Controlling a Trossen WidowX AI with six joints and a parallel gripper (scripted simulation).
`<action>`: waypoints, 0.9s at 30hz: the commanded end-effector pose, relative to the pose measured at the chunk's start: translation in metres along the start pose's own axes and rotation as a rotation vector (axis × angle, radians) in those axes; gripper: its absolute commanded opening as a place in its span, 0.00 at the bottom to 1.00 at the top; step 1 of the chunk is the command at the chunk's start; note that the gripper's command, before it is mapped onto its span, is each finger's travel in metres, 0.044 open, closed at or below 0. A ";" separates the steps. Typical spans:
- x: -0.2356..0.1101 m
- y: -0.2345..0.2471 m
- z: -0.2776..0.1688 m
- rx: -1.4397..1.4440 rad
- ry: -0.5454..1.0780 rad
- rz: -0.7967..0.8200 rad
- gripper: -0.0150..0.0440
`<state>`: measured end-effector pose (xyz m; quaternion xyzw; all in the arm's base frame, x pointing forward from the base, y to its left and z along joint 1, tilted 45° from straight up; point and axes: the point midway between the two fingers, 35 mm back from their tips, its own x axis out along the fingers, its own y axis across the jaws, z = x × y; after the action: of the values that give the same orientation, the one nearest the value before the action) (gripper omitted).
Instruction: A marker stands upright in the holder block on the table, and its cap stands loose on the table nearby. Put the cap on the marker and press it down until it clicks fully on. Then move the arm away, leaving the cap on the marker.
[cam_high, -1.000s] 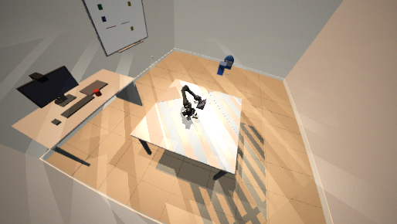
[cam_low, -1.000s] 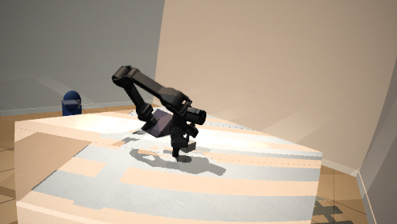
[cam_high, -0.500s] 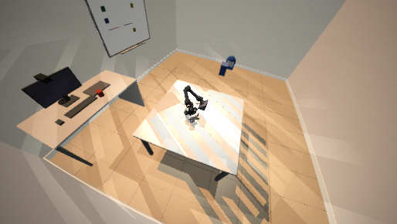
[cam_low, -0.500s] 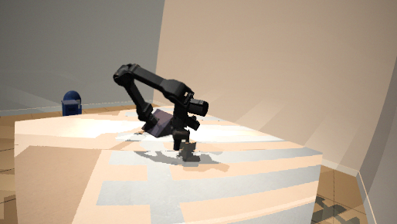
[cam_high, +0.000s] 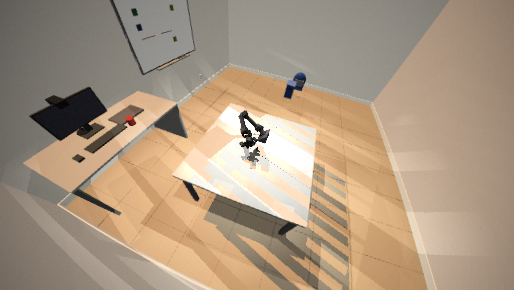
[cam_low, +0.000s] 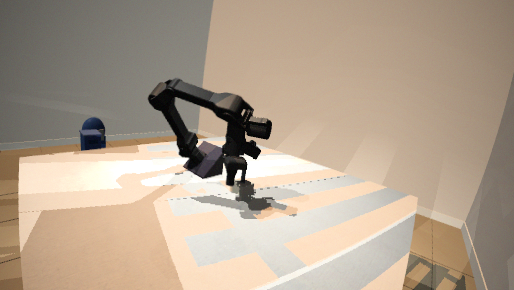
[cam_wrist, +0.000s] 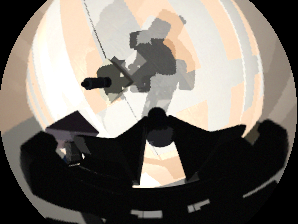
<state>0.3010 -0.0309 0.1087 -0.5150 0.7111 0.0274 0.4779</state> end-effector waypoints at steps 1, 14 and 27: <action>-0.007 0.011 0.012 -0.006 -0.005 0.008 0.25; -0.028 0.047 0.038 -0.016 -0.019 0.016 0.25; -0.049 0.083 0.057 -0.007 -0.002 0.010 0.25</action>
<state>0.2807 0.0599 0.0807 -0.5138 0.7098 0.0356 0.4805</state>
